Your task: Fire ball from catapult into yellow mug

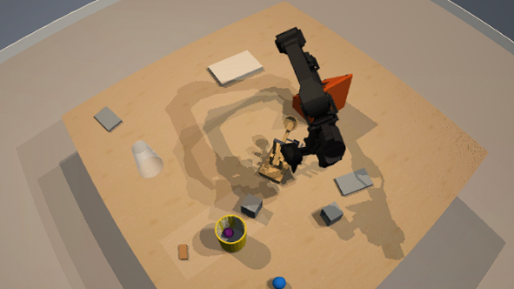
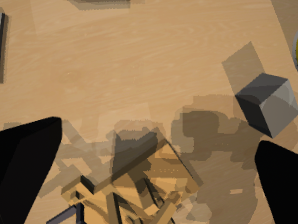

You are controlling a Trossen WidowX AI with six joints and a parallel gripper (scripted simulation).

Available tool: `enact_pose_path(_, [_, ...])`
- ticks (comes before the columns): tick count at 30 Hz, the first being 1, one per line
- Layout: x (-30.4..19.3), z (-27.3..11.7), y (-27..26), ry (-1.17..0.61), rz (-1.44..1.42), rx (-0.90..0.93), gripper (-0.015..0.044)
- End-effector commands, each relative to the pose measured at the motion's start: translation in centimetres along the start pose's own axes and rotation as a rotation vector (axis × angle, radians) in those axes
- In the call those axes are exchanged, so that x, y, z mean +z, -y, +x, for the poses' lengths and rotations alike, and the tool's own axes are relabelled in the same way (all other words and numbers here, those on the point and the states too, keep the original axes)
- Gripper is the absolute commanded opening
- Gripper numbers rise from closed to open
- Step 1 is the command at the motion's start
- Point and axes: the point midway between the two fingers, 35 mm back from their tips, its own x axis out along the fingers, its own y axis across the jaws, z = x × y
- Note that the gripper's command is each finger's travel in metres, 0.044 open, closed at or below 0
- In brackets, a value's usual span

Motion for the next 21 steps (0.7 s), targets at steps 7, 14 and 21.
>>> enact_pose_path(7, [2.0,-1.9,6.3,0.164,0.288,-0.037,0.044])
enact_pose_path(14, [2.8,-2.9,10.6,0.258,0.479,-0.063,0.044])
enact_pose_path(21, [2.8,-4.1,15.7,0.353,0.696,-0.095,0.044])
